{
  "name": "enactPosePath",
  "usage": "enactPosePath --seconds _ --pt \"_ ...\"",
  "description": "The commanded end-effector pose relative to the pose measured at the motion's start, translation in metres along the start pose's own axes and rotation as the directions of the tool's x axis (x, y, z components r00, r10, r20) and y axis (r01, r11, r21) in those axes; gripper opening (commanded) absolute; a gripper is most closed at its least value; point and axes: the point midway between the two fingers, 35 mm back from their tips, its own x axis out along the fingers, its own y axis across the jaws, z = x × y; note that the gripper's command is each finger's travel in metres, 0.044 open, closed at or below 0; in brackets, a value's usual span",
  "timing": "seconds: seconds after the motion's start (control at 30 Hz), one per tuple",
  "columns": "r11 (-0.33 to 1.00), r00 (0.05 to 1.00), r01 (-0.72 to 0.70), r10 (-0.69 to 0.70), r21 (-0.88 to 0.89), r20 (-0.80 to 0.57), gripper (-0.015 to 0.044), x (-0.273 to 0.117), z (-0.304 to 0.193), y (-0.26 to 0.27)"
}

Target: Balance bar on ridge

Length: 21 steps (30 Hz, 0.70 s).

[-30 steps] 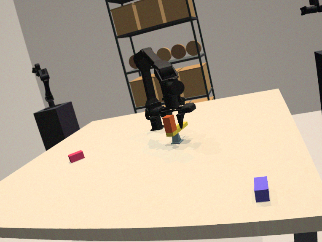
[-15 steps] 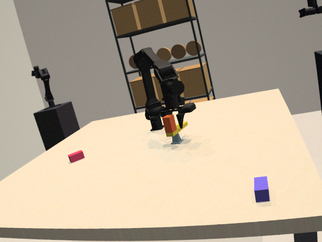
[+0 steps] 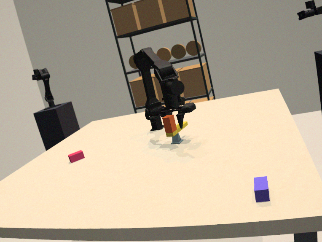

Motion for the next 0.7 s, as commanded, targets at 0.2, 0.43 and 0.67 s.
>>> enactPosePath --seconds 0.2,0.43,0.67 --pt "1.0 1.0 0.0 0.0 0.0 0.0 0.0052 0.0 0.0 0.0" --pt "1.0 1.0 0.0 0.0 0.0 0.0 0.0167 0.0 0.0 0.0" --pt "1.0 1.0 0.0 0.0 0.0 0.0 0.0167 0.0 0.0 0.0"
